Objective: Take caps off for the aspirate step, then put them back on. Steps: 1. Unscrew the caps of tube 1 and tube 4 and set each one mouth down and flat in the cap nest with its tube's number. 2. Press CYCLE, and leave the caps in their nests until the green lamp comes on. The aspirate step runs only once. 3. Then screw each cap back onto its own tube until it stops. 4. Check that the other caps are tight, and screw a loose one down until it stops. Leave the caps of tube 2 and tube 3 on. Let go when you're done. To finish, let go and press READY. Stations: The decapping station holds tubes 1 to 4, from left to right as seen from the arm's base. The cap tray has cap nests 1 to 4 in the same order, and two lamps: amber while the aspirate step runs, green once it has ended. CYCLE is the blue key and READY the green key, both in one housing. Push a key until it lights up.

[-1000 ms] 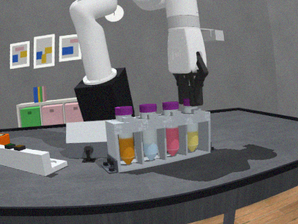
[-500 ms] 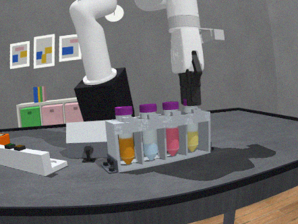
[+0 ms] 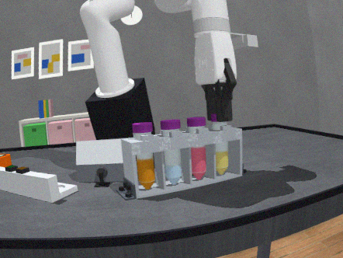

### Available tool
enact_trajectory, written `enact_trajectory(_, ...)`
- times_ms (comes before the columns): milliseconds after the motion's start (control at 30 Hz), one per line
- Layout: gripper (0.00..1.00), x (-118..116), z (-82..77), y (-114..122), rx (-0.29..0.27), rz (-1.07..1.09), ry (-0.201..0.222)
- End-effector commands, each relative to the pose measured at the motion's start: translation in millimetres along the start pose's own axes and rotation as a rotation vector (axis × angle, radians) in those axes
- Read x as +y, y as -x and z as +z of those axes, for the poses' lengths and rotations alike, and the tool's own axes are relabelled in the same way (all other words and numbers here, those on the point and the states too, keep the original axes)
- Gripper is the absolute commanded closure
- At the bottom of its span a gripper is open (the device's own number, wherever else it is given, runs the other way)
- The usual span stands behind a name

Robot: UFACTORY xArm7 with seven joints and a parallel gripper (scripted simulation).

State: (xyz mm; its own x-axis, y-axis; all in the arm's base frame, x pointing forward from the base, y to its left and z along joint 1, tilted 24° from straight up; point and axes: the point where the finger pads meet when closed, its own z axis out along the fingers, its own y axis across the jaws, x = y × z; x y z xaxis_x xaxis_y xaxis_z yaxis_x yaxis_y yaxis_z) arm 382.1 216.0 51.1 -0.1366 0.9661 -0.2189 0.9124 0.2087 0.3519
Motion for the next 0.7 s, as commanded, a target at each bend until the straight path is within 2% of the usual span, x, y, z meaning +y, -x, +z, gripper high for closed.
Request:
enact_trajectory(0,1.0,2.1,-1.4,-1.0,0.007,-0.269,-0.004)
enact_trajectory(100,1.0,2.1,-1.3,-1.0,0.007,-0.393,-0.004)
enact_trajectory(367,1.0,2.1,-1.3,-1.0,0.007,-0.393,-0.004)
enact_trajectory(400,0.54,2.1,-1.3,-1.0,0.007,-0.393,-0.004)
enact_trajectory(667,0.54,2.1,-1.3,-1.0,0.007,-0.393,-0.004)
